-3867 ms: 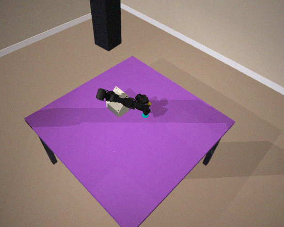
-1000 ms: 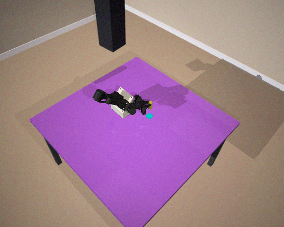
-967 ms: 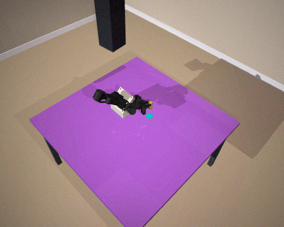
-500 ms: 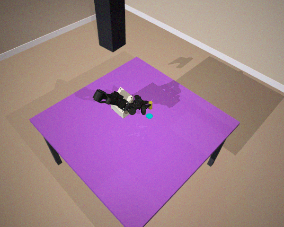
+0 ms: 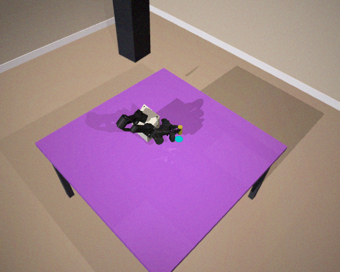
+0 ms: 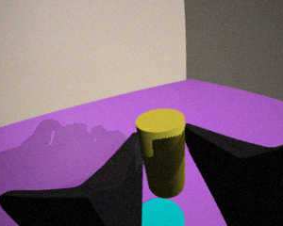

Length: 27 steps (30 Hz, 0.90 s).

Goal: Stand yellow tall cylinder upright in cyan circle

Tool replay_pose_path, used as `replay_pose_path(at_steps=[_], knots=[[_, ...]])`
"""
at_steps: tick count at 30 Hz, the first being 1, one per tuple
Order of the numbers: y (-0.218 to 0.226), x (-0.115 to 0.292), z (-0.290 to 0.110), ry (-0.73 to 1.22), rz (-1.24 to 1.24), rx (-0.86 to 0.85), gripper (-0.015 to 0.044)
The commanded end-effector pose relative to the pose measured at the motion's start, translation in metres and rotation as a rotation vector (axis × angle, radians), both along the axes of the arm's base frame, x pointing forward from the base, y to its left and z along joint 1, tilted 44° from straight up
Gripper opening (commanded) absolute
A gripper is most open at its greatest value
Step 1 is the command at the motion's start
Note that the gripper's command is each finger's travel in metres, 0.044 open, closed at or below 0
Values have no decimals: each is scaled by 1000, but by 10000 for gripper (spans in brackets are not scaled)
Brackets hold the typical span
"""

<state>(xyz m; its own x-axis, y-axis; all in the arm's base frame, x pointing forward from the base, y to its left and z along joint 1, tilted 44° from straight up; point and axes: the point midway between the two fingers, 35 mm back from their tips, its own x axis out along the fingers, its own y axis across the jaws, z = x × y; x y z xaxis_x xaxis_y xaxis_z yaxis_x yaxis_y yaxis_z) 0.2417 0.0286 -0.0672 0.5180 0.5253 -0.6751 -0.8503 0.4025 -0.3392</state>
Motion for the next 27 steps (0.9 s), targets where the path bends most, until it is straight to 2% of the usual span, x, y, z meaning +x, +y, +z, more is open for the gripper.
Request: replay_pose_path(at_steps=[1,27], knots=[[-6,0,-6,2,2,15,105],[-49,-14,-50,17,-37,80,105]])
